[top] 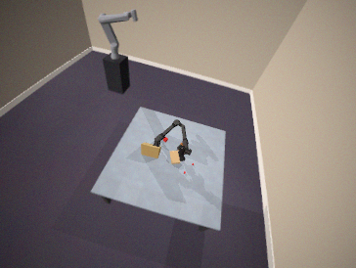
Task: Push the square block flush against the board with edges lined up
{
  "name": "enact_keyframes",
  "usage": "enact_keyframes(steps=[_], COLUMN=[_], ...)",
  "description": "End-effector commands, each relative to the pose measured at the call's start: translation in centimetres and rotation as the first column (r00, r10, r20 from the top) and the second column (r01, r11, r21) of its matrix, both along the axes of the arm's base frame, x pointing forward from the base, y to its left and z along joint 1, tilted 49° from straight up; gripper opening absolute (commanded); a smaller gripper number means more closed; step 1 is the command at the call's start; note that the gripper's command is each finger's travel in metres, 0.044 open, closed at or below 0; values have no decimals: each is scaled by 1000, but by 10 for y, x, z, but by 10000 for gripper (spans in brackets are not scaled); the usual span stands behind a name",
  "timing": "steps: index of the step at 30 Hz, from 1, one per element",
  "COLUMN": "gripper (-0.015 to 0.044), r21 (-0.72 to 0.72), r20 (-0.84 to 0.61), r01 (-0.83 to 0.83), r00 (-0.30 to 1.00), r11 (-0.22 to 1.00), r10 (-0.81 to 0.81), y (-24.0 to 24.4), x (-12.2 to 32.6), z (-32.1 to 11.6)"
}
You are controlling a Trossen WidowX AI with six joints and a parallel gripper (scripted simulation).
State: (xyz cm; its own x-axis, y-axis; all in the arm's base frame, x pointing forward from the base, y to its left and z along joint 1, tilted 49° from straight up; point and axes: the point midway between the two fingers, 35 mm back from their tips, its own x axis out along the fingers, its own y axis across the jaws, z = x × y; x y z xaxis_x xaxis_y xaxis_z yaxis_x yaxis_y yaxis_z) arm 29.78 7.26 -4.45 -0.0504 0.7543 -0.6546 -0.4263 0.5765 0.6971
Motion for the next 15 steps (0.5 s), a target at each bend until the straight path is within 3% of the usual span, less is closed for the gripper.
enact_keyframes(steps=[1,15], gripper=[0,0], r21=[-5,-5], r20=[-24,-24], r01=[-12,-12], r00=[1000,1000], r11=[1000,1000], r10=[12,12], y=[2,3], x=[-9,-6], z=[-4,-3])
